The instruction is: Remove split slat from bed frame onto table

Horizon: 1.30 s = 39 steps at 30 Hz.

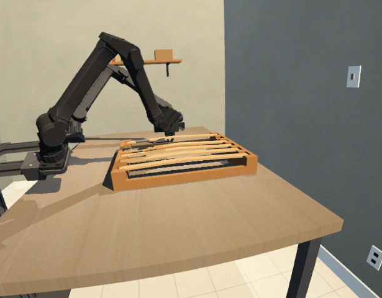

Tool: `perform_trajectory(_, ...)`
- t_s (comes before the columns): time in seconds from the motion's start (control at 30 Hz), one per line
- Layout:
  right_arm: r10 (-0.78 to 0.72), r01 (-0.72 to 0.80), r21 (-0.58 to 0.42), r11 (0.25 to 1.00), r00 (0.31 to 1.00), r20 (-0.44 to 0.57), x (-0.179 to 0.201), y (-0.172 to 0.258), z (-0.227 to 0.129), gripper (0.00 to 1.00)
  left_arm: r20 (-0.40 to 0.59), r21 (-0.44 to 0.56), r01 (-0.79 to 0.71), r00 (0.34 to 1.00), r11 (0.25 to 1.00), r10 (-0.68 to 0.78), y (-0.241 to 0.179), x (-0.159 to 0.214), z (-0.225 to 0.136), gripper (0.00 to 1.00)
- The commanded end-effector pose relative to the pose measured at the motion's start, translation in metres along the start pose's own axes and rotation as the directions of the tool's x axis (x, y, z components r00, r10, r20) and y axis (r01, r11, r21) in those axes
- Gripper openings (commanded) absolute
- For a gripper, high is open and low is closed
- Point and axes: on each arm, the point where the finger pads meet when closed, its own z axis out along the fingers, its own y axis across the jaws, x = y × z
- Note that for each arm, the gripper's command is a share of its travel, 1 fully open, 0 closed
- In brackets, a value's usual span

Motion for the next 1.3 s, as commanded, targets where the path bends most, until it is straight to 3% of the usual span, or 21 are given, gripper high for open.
perform_trajectory(0.0,-0.027,0.027,0.005,1.0,0.999,0.021,-0.007,-0.013,0.008,1.0,0.055,-0.019,0.002,0.999,1.0,-0.001,0.005,-0.026,-0.005,0.33)
perform_trajectory(0.4,-0.027,0.027,0.005,1.0,0.999,0.021,-0.007,-0.013,0.008,1.0,0.055,-0.019,0.007,0.998,1.0,-0.006,0.005,-0.026,-0.005,0.33)
perform_trajectory(0.5,-0.027,0.027,0.005,1.0,0.999,0.021,-0.007,-0.013,0.008,1.0,0.055,-0.019,0.007,0.998,1.0,-0.006,0.005,-0.026,-0.005,0.63)
perform_trajectory(0.57,-0.027,0.027,0.005,1.0,0.999,0.021,-0.007,-0.013,0.008,1.0,0.051,-0.016,0.001,0.999,1.0,0.0,0.001,-0.019,-0.019,0.63)
perform_trajectory(0.67,-0.027,0.027,0.005,1.0,0.999,0.021,-0.007,-0.013,0.008,1.0,0.112,-0.04,0.034,0.993,0.999,-0.03,0.009,-0.038,-0.05,0.63)
perform_trajectory(0.9,-0.027,0.027,0.005,1.0,0.999,0.021,-0.007,-0.013,0.008,1.0,0.148,-0.05,0.053,0.988,0.997,-0.045,0.01,-0.049,-0.066,0.63)
perform_trajectory(1.03,-0.027,0.027,0.005,1.0,0.999,0.021,-0.007,-0.013,0.008,1.0,0.119,-0.04,0.038,0.992,0.998,-0.033,0.002,-0.037,-0.073,0.63)
perform_trajectory(1.17,-0.027,0.027,0.005,1.0,0.999,0.021,-0.007,-0.013,0.008,1.0,0.105,-0.041,0.057,0.993,0.998,-0.053,0.032,-0.026,-0.081,0.65)
perform_trajectory(1.27,-0.027,0.027,0.005,1.0,0.999,0.021,-0.007,-0.013,0.008,1.0,0.081,-0.03,0.03,0.996,0.999,-0.028,0.011,-0.02,-0.085,0.65)
